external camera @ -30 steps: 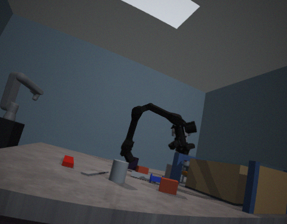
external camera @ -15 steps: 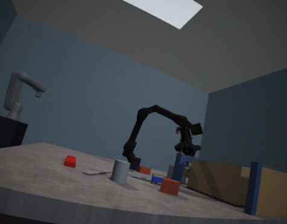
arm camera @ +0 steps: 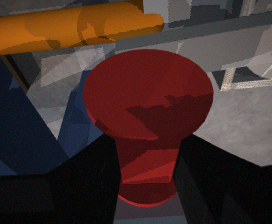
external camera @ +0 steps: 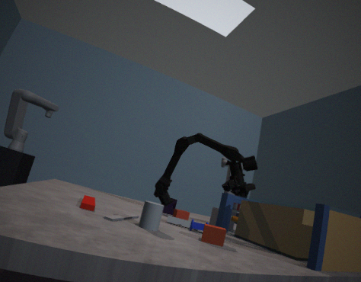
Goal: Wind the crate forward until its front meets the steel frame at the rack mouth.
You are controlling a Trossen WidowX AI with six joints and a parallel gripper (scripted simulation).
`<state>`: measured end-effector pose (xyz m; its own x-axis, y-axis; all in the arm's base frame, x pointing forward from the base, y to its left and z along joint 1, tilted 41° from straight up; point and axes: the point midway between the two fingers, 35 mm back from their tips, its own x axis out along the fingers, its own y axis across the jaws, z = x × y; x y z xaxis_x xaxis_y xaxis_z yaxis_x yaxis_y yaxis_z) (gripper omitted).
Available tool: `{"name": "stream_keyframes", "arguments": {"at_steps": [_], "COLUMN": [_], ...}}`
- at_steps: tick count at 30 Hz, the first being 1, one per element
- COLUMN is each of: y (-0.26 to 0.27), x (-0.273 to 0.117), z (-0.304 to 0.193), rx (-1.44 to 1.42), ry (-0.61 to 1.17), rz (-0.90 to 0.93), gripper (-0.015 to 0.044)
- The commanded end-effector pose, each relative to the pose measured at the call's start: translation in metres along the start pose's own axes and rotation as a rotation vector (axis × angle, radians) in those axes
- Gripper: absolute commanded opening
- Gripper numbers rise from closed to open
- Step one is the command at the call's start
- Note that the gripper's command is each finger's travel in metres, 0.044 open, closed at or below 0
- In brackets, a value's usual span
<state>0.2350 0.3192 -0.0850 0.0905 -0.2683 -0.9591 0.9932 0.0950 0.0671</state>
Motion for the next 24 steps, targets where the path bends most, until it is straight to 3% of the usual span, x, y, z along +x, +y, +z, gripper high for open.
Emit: {"name": "stream_keyframes", "arguments": {"at_steps": [1, 24], "y": [-0.008, -0.026], "x": [0.01, 0.02], "z": [-0.017, -0.042], "rx": [-0.007, -0.007], "ry": [0.017, 0.019], "rz": [-0.004, -0.005], "gripper": [0.0, 0.0]}}
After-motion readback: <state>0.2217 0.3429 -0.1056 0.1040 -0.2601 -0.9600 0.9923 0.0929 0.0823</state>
